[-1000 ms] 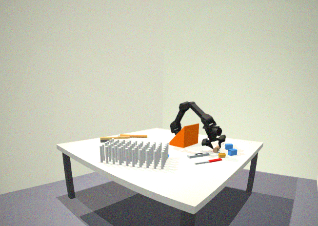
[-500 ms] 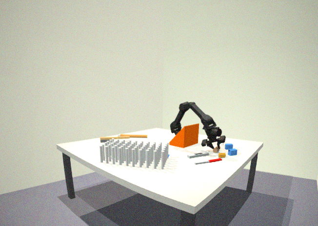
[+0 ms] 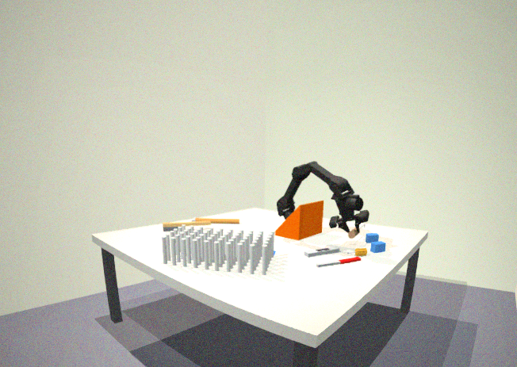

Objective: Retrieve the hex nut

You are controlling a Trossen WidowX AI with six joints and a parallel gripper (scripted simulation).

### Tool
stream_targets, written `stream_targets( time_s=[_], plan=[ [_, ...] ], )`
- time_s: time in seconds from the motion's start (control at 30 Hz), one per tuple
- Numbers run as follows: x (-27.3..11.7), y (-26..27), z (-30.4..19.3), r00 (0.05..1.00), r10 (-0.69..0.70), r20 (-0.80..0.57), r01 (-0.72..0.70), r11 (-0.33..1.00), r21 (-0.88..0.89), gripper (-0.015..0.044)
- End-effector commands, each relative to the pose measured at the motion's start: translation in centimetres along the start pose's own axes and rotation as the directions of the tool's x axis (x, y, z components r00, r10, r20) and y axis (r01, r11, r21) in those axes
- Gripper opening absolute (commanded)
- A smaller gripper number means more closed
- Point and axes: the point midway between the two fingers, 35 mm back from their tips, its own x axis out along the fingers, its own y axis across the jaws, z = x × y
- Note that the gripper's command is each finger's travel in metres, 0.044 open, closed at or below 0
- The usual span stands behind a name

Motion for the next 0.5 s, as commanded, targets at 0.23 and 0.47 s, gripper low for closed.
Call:
stream_targets(
  time_s=[0.23, 0.47],
  plan=[
    [-5.5, -1.9, 3.0, 1.0, -0.012, 0.008, 0.012, 1.0, 0.004, 0.0],
    [-8.6, -2.4, 5.2, 1.0, -0.012, 0.01, 0.012, 1.0, 0.005, 0.0]
  ],
)
